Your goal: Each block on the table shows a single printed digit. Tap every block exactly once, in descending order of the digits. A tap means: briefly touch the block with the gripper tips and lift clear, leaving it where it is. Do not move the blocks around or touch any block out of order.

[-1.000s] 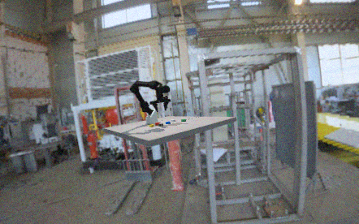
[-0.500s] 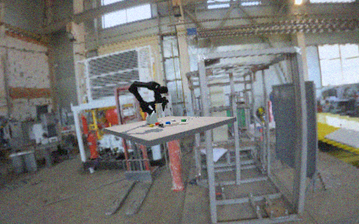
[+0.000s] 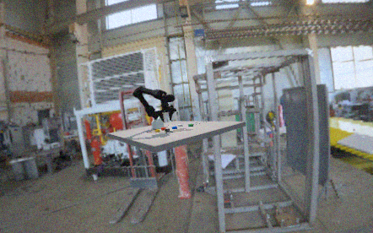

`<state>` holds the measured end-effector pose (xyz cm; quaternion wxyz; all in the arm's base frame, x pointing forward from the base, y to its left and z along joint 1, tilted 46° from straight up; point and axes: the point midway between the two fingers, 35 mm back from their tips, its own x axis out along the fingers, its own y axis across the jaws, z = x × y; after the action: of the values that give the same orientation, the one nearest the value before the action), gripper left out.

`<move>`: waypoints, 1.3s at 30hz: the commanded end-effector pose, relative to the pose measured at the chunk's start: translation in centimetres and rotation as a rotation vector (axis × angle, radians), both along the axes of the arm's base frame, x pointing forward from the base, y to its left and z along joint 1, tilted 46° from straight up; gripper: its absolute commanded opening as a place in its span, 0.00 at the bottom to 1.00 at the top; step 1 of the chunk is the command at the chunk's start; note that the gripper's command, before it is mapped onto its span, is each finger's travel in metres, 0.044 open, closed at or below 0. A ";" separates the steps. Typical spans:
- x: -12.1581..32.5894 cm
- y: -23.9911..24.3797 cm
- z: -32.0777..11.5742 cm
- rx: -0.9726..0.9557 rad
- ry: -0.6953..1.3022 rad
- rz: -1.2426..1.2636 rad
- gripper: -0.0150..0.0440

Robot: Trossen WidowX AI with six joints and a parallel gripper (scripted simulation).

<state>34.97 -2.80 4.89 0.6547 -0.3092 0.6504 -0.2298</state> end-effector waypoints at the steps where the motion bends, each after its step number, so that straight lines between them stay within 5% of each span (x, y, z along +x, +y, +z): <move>1: -0.6 -3.0 -2.5 -0.015 0.020 -0.011 0.58; 8: -0.6 -3.0 -2.5 -0.015 0.020 -0.011 0.29; 39: -0.5 -5.2 -4.6 -0.016 0.020 -0.011 0.29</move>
<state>34.51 -7.70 0.44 0.6463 -0.3106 0.6565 -0.2341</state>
